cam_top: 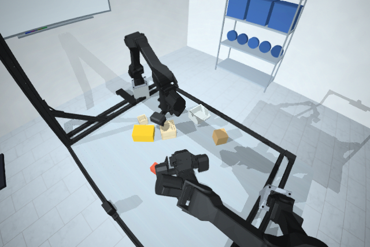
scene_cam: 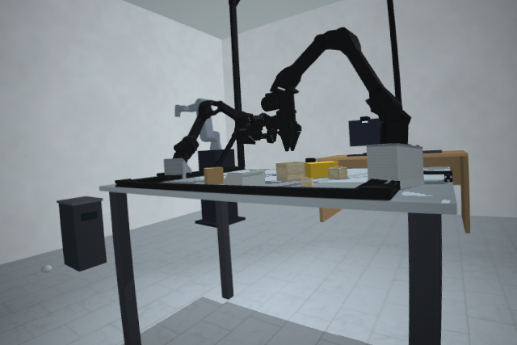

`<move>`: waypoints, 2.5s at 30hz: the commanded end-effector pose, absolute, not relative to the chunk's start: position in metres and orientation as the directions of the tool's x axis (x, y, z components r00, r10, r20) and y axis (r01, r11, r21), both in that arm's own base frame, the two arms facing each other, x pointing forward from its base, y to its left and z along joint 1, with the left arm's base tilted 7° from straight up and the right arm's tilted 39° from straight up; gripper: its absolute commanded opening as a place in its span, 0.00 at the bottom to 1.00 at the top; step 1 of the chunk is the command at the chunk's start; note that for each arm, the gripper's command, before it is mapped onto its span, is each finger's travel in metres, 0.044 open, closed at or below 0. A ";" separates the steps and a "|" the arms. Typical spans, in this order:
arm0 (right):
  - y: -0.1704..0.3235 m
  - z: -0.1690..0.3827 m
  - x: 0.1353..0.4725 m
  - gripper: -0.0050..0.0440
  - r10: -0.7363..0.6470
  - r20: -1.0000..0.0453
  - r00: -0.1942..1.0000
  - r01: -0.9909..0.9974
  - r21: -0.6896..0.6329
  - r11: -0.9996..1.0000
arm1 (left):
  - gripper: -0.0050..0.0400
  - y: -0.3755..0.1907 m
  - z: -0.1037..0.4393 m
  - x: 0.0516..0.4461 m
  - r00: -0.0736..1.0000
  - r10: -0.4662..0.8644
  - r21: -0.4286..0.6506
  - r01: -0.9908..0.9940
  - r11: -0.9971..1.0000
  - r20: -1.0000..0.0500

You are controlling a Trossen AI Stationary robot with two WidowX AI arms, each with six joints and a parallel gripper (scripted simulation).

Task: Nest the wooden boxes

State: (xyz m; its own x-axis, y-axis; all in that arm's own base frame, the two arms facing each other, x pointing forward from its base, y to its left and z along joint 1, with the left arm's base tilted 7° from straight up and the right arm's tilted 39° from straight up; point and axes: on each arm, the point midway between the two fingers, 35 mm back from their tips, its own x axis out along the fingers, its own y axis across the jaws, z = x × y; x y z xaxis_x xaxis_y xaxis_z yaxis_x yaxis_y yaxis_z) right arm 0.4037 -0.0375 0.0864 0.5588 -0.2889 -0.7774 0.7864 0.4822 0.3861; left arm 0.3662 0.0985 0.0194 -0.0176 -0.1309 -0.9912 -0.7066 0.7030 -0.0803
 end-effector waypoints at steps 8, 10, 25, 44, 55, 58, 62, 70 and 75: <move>-0.038 0.087 0.404 0.92 -0.291 -0.776 0.559 0.787 0.387 0.481 | 1.00 0.100 0.037 0.369 0.000 -0.130 -0.129 -0.116 0.985 -0.992; -0.038 0.087 0.404 0.92 -0.291 -0.776 0.559 0.787 0.387 0.481 | 1.00 0.101 0.038 0.369 0.000 -0.130 -0.130 -0.051 0.990 -0.992; -0.051 0.074 0.397 0.92 -0.264 -0.831 0.489 0.781 0.282 0.557 | 1.00 0.090 0.037 0.364 0.000 -0.130 -0.130 -0.014 0.991 -0.992; -0.121 0.022 0.310 0.92 0.228 -0.974 0.002 0.318 0.217 0.923 | 1.00 0.014 0.018 0.303 0.000 -0.129 -0.128 -0.130 0.983 -0.992; -0.141 0.036 0.269 0.92 0.597 -0.802 -0.015 0.026 0.596 0.802 | 1.00 -0.018 0.002 0.258 0.000 -0.131 -0.128 -0.194 0.973 -0.991; -0.143 0.039 0.266 0.92 0.627 -0.779 -0.003 0.001 0.627 0.779 | 1.00 -0.020 0.001 0.253 0.000 -0.131 -0.128 -0.200 0.971 -0.991; -0.144 0.039 0.265 0.92 0.633 -0.775 -0.001 -0.003 0.633 0.775 | 1.00 -0.020 0.001 0.252 0.000 -0.131 -0.128 -0.201 0.971 -0.991; -0.144 0.039 0.265 0.92 0.633 -0.774 -0.001 -0.003 0.633 0.774 | 1.00 -0.025 -0.014 0.254 0.000 -0.131 -0.128 -0.201 0.971 -0.991; -0.144 0.039 0.265 0.92 0.633 -0.774 -0.001 -0.003 0.633 0.774 | 1.00 -0.026 -0.018 0.254 0.000 -0.131 -0.128 -0.201 0.971 -0.991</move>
